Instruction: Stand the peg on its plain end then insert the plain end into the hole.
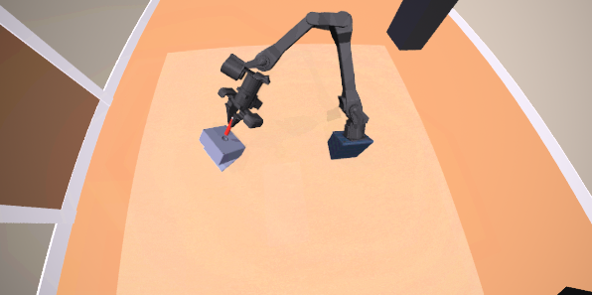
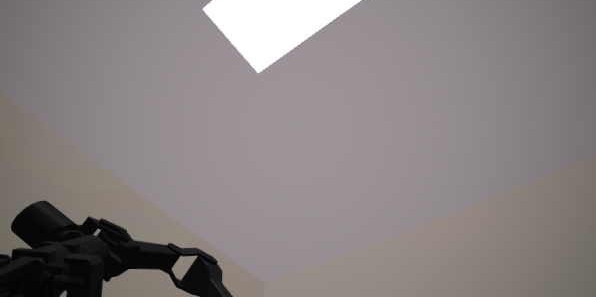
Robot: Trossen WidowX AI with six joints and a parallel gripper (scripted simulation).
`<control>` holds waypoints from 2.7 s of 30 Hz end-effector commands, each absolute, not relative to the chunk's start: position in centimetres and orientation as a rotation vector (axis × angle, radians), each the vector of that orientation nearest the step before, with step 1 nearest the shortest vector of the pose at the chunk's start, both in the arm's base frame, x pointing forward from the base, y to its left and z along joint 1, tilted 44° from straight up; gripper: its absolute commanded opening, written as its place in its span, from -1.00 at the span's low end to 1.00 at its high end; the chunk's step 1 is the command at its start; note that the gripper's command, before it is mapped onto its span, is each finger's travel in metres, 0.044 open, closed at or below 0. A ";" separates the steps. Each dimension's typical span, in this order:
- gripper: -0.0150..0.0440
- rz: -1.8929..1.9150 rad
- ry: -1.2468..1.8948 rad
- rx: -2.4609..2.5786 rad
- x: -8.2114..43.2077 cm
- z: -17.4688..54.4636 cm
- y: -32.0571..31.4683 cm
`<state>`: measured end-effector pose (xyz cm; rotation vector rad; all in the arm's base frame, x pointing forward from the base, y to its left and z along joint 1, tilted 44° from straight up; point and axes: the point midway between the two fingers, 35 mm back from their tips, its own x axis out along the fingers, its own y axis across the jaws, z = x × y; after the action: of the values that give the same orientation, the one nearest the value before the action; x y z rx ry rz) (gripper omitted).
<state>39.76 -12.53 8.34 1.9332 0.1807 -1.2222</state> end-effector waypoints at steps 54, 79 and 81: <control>-0.49 -1.222 0.181 1.933 40.6 6.3 -13.1; -0.49 -1.222 0.181 1.933 41.3 5.4 -13.3; -0.49 -1.222 0.180 1.933 41.3 5.3 -13.3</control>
<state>41.23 -13.25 5.72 1.9360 0.1732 -1.2185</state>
